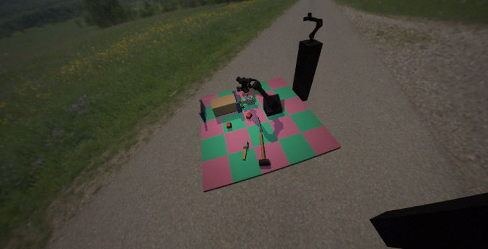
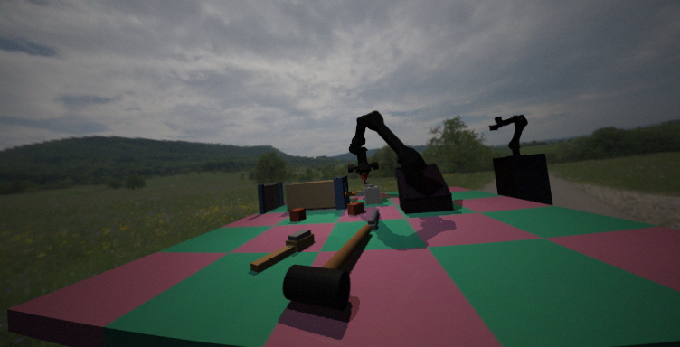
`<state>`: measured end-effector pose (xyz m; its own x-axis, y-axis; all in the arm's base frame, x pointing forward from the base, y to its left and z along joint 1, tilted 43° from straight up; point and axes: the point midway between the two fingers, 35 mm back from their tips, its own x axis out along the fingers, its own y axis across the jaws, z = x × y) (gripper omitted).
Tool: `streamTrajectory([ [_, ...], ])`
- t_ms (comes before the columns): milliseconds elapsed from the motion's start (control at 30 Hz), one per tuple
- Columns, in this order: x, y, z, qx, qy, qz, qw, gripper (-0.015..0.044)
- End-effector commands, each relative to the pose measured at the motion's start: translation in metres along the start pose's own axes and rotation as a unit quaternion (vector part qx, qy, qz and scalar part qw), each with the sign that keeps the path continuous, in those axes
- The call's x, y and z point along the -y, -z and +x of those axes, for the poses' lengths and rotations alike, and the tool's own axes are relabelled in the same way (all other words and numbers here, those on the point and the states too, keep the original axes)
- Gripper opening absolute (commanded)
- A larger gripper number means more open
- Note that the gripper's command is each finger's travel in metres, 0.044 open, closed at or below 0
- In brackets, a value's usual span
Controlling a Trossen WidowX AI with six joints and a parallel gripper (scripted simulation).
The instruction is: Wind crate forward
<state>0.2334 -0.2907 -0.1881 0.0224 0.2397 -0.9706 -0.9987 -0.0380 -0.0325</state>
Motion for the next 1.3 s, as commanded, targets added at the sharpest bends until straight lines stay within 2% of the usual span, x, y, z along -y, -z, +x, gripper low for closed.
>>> streamTrajectory([
  [0,0.022,-0.016,-0.003,0.016,0.016,-0.014,1.0,0.0],
  [1267,0.051,-0.045,-0.018,0.018,0.016,-0.014,1.0,0.0],
])
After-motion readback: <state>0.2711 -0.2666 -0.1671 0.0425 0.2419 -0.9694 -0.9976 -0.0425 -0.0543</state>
